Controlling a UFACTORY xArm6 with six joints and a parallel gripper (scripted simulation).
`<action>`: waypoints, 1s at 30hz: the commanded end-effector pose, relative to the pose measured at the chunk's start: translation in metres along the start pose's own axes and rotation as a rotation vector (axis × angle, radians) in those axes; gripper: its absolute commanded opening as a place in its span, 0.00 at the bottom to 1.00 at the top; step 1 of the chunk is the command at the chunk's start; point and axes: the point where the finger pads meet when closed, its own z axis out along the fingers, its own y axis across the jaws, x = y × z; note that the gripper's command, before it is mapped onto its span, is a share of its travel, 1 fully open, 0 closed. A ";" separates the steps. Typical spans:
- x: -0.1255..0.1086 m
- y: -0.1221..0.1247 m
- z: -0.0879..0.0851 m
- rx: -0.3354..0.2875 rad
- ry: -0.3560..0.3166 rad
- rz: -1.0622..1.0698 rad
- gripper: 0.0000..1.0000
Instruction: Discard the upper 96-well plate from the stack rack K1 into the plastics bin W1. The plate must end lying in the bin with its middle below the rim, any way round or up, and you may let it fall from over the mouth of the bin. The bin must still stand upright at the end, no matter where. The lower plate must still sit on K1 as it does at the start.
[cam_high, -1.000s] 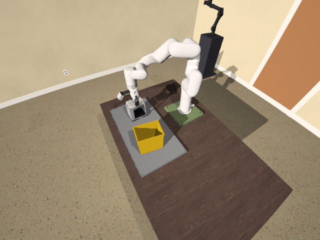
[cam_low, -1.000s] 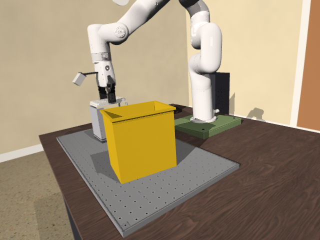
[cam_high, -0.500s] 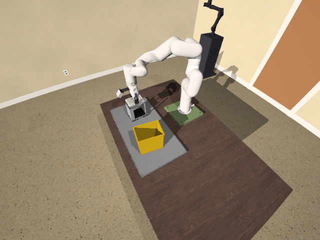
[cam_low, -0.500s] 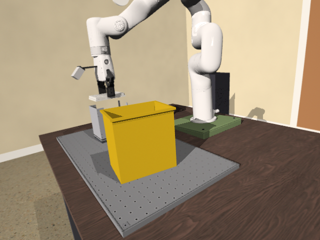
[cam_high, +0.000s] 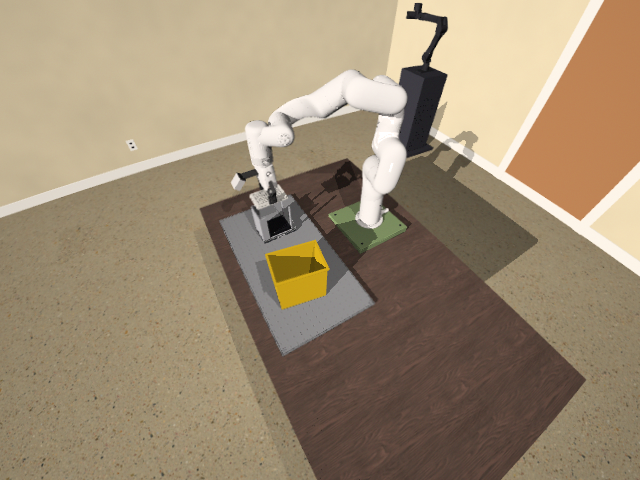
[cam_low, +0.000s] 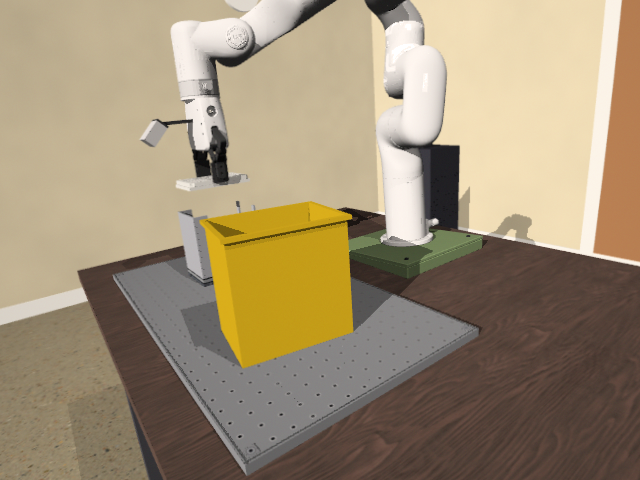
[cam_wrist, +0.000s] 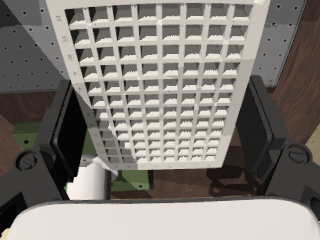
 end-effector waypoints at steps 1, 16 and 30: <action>0.001 0.000 -0.005 -0.001 0.003 0.000 0.00; 0.001 0.000 -0.029 -0.001 0.004 0.000 0.00; 0.001 0.000 -0.045 -0.001 0.004 0.000 0.00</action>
